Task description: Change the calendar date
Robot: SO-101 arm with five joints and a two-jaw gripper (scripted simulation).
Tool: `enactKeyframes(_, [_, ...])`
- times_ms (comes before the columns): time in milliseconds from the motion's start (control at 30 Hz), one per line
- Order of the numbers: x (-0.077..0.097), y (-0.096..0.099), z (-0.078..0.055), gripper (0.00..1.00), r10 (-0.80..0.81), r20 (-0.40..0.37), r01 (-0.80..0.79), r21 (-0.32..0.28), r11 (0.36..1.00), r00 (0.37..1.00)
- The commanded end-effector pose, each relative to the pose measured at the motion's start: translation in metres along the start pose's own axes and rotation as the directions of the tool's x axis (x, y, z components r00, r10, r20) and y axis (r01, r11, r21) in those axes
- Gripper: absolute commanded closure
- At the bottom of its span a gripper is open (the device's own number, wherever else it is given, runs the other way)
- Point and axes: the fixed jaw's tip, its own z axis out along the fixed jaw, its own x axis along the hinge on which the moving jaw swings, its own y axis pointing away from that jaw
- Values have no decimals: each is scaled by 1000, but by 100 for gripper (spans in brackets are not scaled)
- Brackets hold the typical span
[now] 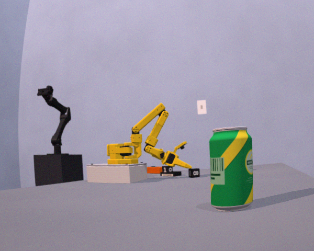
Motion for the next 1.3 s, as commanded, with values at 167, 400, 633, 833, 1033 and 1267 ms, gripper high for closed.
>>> enactKeyframes(167, [-5,-2,-26,64,15,-45,-15,9,1000,999])
enactKeyframes(400, [-4,-2,-31,64,15,-58,-15,10,1000,998])
enactKeyframes(633, [-4,-2,-31,64,15,-58,-15,10,1000,998])
enactKeyframes(833, [-4,-2,-31,64,15,-58,-15,10,1000,998])
enactKeyframes(1033, [-4,-2,-31,64,15,-58,-15,10,1000,998])
enactKeyframes(1267, [-13,-2,-30,64,15,-14,-15,9,1000,1000])
